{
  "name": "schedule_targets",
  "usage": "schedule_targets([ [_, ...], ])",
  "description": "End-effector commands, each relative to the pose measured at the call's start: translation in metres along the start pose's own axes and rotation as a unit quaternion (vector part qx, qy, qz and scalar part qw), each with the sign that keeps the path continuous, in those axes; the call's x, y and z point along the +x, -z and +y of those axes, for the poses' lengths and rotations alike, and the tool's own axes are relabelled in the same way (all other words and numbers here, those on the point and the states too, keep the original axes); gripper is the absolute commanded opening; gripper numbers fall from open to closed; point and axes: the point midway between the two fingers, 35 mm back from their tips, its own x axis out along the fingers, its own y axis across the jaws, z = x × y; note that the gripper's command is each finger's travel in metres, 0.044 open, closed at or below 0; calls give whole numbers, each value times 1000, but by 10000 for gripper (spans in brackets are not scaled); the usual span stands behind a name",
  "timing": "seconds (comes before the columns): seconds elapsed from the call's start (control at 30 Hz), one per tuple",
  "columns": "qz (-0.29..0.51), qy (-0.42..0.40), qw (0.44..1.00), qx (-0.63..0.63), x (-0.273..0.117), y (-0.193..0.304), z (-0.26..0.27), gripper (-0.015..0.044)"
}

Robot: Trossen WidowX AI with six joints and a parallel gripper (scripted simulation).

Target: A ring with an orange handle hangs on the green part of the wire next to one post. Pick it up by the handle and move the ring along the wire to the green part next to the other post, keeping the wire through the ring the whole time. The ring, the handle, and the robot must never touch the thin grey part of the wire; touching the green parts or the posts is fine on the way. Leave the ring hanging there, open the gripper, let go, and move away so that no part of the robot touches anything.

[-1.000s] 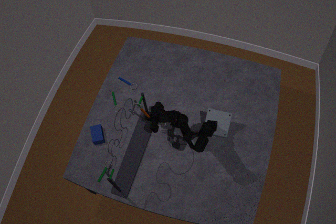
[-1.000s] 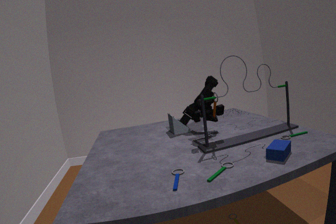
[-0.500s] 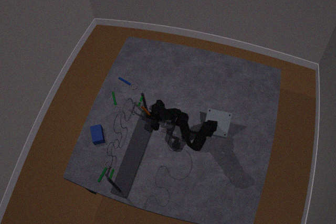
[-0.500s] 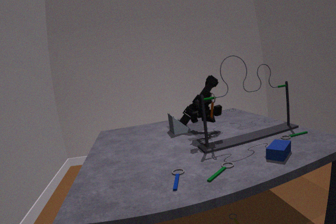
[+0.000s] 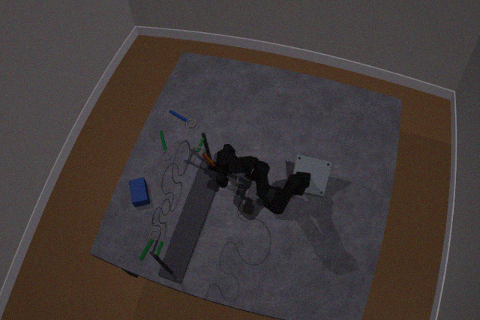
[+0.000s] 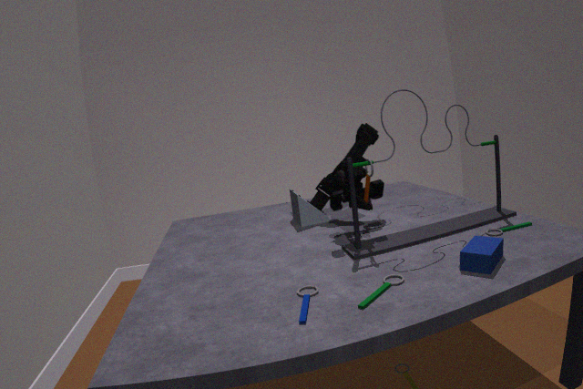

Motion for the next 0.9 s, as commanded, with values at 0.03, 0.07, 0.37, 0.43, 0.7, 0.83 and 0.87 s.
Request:
schedule_targets([
  [0.03, 1, 3, 1000, 4, 0, 2, -2, -150],
  [0.07, 1, 3, 1000, 4, 0, 2, -2, -150],
  [0.37, 1, 3, 1000, 4, 0, 2, -2, -150],
  [0.43, 1, 3, 1000, 4, 0, 2, -2, -150],
  [0.7, 1, 2, 1000, 1, 0, 2, -1, 34],
  [0.83, 1, 2, 1000, 1, 0, 2, -1, 139],
  [0.87, 1, 2, 1000, 1, -2, 2, -1, 160],
])
